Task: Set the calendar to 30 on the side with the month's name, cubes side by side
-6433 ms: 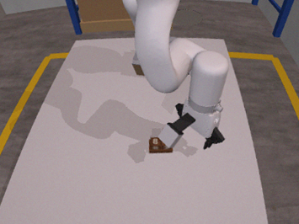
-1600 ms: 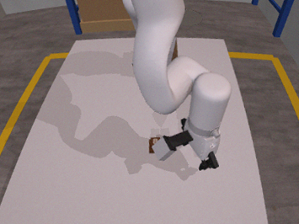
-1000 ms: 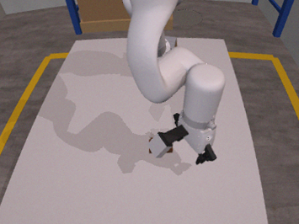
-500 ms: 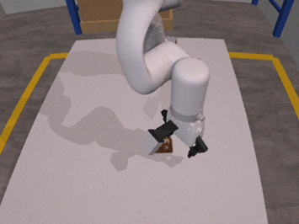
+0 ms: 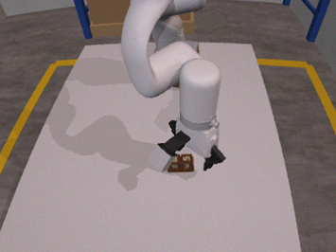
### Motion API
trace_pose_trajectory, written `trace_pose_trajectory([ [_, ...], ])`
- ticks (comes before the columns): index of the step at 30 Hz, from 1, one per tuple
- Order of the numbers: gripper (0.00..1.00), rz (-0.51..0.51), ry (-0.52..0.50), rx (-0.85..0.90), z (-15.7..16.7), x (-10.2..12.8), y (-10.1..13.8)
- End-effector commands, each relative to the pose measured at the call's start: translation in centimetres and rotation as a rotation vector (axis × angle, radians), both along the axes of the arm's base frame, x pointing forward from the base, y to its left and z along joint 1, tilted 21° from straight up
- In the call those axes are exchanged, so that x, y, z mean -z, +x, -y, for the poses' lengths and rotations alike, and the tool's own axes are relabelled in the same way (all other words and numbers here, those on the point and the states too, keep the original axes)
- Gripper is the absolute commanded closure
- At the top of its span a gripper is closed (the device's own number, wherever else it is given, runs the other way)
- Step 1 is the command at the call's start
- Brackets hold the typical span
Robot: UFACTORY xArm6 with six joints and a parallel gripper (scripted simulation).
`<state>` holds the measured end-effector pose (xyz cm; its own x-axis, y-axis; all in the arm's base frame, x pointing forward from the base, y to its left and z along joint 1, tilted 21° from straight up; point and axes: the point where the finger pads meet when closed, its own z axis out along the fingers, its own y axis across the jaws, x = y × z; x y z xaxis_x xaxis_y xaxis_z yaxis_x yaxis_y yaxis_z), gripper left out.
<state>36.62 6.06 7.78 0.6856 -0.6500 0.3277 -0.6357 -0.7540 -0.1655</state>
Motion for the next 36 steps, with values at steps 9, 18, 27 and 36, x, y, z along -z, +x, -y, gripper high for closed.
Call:
trace_pose_trajectory([
  [9,0.0,-0.009,-0.033,-0.103,2.3,0.2,-1.4],
  [18,0.0,-0.02,-0.074,-0.21,4.4,0.6,-2.9],
  [27,0.0,-0.03,-0.113,-0.314,4.8,0.6,-3.2],
  [36,0.0,-0.031,-0.117,-0.323,6.7,0.9,-4.4],
])
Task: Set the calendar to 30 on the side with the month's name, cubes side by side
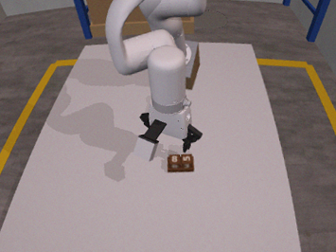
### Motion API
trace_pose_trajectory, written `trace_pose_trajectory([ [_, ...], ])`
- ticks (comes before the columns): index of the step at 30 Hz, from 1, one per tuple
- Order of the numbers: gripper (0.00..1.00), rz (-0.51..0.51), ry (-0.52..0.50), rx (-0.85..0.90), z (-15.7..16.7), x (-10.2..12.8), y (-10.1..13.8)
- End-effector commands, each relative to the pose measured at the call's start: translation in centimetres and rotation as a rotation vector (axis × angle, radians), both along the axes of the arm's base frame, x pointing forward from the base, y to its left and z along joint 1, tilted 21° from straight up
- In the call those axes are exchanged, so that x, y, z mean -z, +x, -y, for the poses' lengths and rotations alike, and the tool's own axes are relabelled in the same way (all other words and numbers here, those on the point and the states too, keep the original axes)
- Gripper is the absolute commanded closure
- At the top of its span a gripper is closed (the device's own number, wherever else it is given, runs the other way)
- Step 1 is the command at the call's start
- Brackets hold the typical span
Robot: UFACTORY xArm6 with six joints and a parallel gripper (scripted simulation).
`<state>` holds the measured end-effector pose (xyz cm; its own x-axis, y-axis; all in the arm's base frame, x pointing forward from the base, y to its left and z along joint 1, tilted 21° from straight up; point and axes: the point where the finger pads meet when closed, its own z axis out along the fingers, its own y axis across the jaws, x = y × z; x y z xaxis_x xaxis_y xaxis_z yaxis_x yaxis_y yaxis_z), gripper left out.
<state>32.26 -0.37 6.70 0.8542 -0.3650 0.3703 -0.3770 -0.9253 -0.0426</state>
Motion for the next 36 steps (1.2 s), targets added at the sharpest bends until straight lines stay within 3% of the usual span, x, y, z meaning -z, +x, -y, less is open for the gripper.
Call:
trace_pose_trajectory([
  [1,0.0,-0.005,0.01,-0.014,0.3,-0.2,-0.1],
  [6,0.0,-0.015,-0.029,-0.117,0.7,-0.1,-0.4],
  [18,0.0,-0.016,-0.034,-0.129,2.5,0.2,-1.6],
  [23,0.0,-0.026,-0.071,-0.225,3.0,0.3,-1.9],
  [36,0.0,-0.028,-0.075,-0.235,4.7,0.6,-3.0],
])
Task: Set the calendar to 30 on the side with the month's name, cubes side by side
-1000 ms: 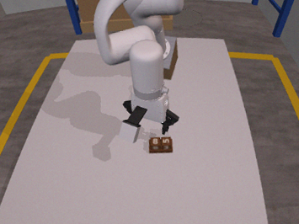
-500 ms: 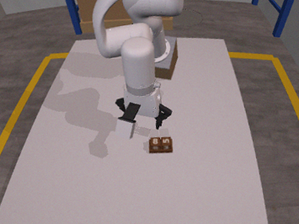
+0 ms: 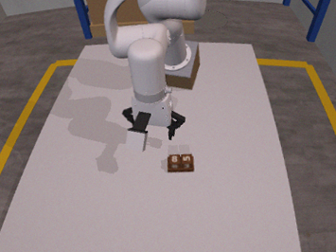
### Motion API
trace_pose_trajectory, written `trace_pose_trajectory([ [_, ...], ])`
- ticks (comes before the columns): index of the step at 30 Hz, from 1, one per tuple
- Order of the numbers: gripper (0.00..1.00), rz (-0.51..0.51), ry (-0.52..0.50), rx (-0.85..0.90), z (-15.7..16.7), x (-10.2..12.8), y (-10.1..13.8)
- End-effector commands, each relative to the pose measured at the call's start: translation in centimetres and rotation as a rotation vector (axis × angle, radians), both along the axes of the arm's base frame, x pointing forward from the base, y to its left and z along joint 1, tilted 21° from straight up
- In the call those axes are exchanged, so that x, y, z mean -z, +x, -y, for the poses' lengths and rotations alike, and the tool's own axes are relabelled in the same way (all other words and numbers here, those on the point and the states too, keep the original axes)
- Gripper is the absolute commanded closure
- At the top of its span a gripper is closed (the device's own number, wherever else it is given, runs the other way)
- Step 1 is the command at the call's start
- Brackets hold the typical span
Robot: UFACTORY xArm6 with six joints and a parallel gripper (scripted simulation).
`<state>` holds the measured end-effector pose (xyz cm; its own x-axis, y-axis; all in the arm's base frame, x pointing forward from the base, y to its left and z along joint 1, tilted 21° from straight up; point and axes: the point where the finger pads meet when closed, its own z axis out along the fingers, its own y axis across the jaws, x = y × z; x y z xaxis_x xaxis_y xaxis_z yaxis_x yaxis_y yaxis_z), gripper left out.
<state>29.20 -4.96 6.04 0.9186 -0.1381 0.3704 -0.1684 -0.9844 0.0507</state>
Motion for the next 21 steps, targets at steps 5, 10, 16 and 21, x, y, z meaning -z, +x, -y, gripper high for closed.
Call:
trace_pose_trajectory([
  [5,0.0,-0.015,-0.023,-0.115,0.5,0.0,-0.3],
  [10,0.0,-0.015,-0.023,-0.115,2.0,0.2,-1.3],
  [16,0.0,-0.015,-0.023,-0.115,2.3,0.2,-1.4],
  [21,0.0,-0.015,-0.023,-0.115,2.3,0.5,-1.4],
])
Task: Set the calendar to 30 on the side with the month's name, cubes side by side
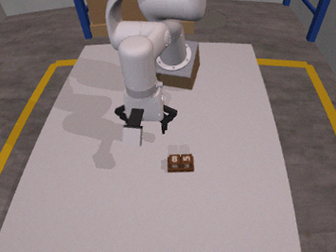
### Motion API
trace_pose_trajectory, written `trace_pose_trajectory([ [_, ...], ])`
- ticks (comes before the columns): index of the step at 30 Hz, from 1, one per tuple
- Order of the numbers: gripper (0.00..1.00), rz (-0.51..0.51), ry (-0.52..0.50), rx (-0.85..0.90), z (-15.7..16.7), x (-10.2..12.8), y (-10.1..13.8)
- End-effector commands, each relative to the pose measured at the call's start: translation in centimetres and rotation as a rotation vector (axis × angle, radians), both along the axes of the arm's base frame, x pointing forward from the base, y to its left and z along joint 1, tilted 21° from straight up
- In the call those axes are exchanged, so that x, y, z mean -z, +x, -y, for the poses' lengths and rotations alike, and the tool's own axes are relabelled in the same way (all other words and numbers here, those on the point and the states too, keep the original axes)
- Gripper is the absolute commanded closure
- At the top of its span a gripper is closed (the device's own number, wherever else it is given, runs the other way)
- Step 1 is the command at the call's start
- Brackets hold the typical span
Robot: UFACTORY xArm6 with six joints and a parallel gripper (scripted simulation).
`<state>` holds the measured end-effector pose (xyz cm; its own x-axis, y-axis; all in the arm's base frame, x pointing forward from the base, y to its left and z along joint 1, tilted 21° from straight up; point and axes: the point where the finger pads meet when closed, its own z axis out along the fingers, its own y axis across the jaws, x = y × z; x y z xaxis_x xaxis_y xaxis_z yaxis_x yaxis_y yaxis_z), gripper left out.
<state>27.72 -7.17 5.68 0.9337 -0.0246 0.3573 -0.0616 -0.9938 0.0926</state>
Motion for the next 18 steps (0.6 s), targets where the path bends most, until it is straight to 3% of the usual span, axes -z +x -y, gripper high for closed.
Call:
trace_pose_trajectory([
  [1,0.0,0.002,0.018,-0.008,0.1,0.3,0.2],
  [18,0.0,0.002,0.018,-0.008,0.4,3.3,1.4],
])
